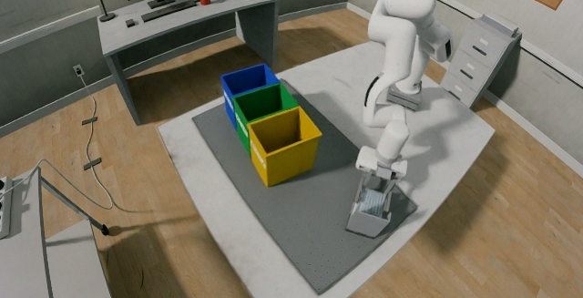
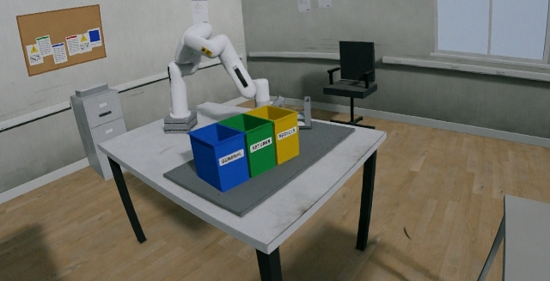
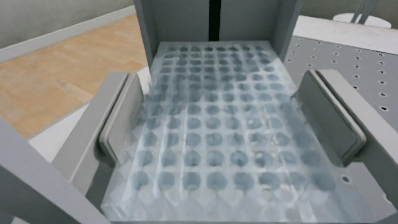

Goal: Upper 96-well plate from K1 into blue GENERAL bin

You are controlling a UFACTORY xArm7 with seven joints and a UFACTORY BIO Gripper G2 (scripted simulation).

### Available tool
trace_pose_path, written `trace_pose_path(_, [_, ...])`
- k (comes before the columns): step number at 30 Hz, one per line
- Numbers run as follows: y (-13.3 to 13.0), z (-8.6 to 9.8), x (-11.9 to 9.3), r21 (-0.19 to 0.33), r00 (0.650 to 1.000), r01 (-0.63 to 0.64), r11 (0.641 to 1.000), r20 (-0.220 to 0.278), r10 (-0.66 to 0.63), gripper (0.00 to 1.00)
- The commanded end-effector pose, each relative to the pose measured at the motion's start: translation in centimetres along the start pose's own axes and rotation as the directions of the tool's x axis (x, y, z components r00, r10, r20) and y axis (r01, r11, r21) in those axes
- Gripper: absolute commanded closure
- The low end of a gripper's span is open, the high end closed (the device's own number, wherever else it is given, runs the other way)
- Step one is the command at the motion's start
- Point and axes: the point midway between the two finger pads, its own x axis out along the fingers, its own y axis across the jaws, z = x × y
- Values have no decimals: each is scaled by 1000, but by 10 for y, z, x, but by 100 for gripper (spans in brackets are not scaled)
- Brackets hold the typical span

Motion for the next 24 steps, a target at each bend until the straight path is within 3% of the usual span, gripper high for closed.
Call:
trace_pose_path(1, [0, 2, 1, 0, 1000, 0, 1000, 2, 0, 100])
trace_pose_path(24, [0, 33, 1, 0, 1000, 0, 1000, 2, 0, 100])
